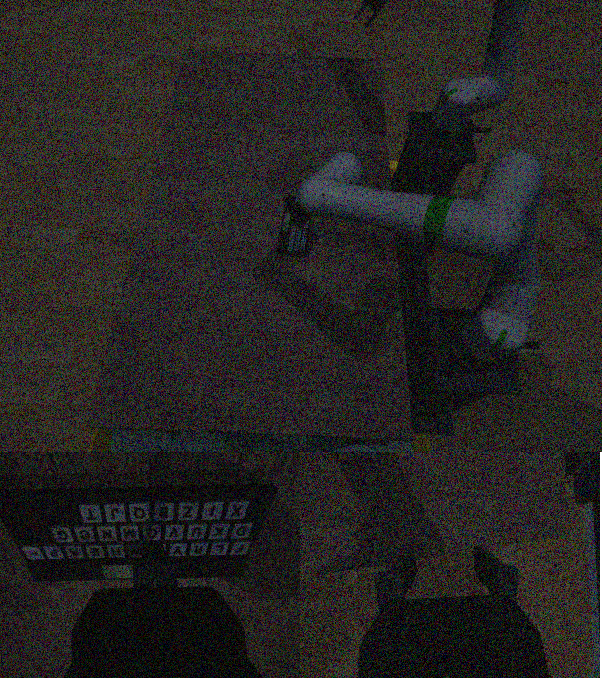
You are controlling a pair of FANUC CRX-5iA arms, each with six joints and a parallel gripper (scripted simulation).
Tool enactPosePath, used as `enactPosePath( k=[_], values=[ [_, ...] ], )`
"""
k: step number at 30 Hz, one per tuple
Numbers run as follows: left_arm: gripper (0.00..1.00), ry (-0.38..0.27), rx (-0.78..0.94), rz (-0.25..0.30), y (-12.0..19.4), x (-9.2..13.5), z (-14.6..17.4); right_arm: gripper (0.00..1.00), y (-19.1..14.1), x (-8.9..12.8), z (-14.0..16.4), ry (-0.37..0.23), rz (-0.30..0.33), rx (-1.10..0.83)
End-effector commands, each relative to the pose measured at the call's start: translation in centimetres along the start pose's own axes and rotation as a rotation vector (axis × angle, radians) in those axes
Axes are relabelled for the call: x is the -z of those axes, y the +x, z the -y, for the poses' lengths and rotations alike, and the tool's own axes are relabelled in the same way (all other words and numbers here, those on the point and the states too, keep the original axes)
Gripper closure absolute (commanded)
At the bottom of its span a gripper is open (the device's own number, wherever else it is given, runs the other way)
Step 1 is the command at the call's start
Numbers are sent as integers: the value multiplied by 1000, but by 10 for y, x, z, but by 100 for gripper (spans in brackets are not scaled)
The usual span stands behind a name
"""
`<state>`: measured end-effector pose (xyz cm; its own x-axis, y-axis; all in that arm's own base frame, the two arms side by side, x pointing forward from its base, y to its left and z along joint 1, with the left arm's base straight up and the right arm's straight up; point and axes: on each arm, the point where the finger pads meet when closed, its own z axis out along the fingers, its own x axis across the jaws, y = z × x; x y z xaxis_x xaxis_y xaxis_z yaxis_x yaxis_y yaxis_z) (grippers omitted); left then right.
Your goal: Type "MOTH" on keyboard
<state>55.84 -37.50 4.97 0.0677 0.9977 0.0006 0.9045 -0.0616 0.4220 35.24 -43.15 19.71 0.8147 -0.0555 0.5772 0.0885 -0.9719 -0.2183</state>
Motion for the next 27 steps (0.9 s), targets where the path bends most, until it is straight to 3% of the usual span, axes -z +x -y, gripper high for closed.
enactPosePath(
  k=[1,8,14,16,21,27],
  values=[
    [100,-2,1,1,-1,-1,0,0,-41,38,-7,-43,95,30],
    [100,-2,1,1,-1,-3,0,0,-114,121,-14,-128,310,51],
    [100,-2,1,1,-1,-5,2,0,-166,192,-10,-177,451,46],
    [100,-2,1,1,-1,-5,2,0,-166,192,-10,-177,451,46],
    [100,-2,1,1,-1,-8,3,0,-192,231,-3,-203,534,35],
    [100,-2,1,1,-1,-8,3,0,-209,260,4,-221,595,24]
  ],
)
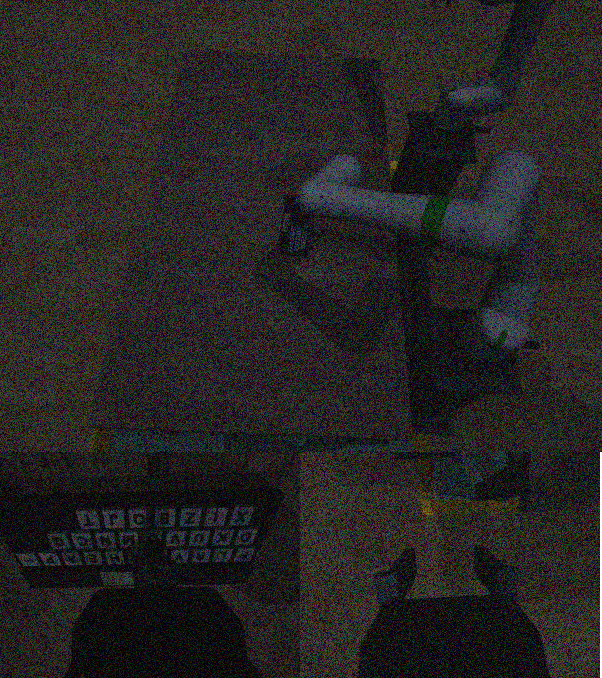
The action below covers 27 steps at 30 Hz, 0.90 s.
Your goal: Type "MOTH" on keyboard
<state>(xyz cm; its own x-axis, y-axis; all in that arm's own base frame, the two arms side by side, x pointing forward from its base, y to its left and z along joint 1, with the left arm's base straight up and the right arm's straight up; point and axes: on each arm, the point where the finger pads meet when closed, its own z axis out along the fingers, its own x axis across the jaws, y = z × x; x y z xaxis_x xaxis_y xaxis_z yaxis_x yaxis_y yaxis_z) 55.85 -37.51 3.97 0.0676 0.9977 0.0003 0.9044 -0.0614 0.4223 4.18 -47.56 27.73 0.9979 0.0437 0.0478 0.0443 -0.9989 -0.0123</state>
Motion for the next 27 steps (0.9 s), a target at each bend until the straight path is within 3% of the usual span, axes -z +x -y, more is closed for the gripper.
enactPosePath(
  k=[1,27],
  values=[
    [100,-2,1,1,0,1,-1,0,-12,7,1,-8,24,-3],
    [100,-2,1,1,0,-2,0,0,-24,13,2,-12,48,-7]
  ],
)
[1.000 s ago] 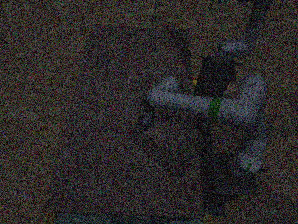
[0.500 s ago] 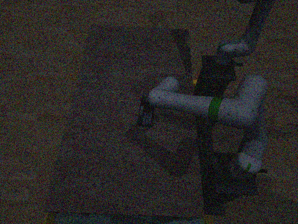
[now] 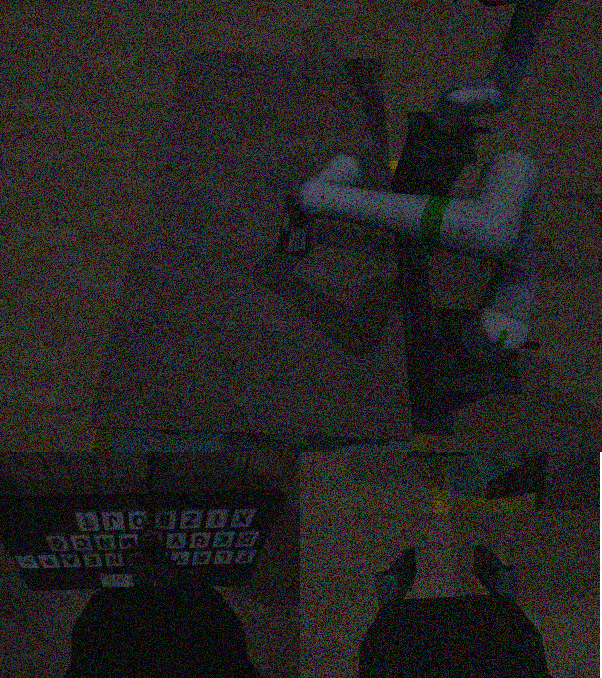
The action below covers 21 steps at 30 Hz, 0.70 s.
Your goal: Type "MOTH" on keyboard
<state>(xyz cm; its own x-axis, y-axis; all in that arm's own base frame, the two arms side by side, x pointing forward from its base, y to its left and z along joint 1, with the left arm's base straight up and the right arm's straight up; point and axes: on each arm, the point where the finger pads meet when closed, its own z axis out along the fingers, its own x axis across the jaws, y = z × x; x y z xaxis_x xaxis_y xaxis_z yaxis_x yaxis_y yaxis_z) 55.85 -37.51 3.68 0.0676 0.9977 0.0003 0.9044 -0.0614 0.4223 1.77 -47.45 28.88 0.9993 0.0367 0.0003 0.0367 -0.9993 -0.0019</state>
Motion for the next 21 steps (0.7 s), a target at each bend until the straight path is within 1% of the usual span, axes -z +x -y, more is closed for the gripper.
enactPosePath(
  k=[1,14,21],
  values=[
    [100,-2,1,1,0,1,-1,0,0,1,0,-2,0,0],
    [100,-2,1,1,0,0,-1,0,0,1,0,-2,0,0],
    [100,-2,1,1,0,8,-4,0,0,1,0,-2,0,0]
  ],
)
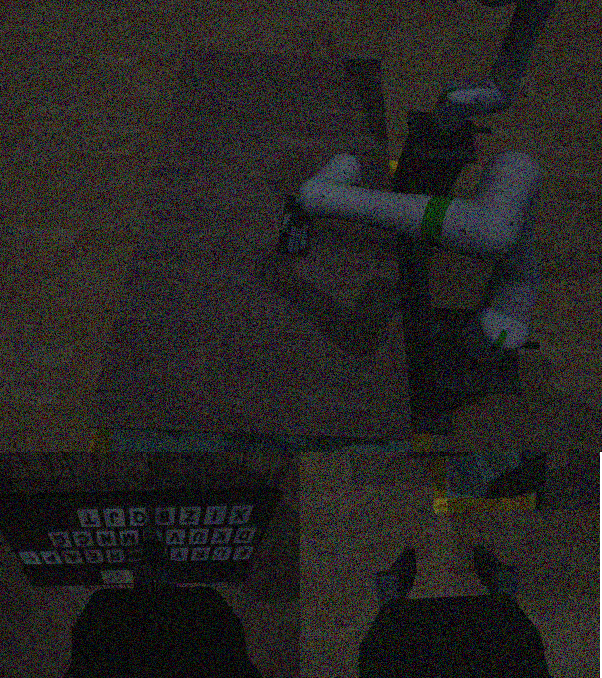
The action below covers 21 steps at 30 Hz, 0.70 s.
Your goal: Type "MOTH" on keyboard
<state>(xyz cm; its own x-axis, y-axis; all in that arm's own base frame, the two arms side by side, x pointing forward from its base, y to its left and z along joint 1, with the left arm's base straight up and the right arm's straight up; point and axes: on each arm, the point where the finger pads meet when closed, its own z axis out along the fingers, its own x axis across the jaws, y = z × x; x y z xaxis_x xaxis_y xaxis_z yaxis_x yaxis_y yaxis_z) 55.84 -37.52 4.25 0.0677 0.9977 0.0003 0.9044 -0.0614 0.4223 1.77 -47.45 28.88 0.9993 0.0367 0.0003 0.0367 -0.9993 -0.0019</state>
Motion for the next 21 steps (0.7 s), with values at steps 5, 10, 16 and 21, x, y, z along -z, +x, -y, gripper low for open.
enactPosePath(
  k=[5,10,16,21],
  values=[
    [100,-2,1,1,-1,4,-3,0,0,1,0,-2,0,0],
    [100,-2,1,1,-9,3,-4,0,0,1,0,-2,0,0],
    [100,-2,1,1,-53,0,-11,0,0,1,0,-2,0,0],
    [100,-2,1,2,-95,-3,-18,0,0,1,0,-2,0,0]
  ],
)
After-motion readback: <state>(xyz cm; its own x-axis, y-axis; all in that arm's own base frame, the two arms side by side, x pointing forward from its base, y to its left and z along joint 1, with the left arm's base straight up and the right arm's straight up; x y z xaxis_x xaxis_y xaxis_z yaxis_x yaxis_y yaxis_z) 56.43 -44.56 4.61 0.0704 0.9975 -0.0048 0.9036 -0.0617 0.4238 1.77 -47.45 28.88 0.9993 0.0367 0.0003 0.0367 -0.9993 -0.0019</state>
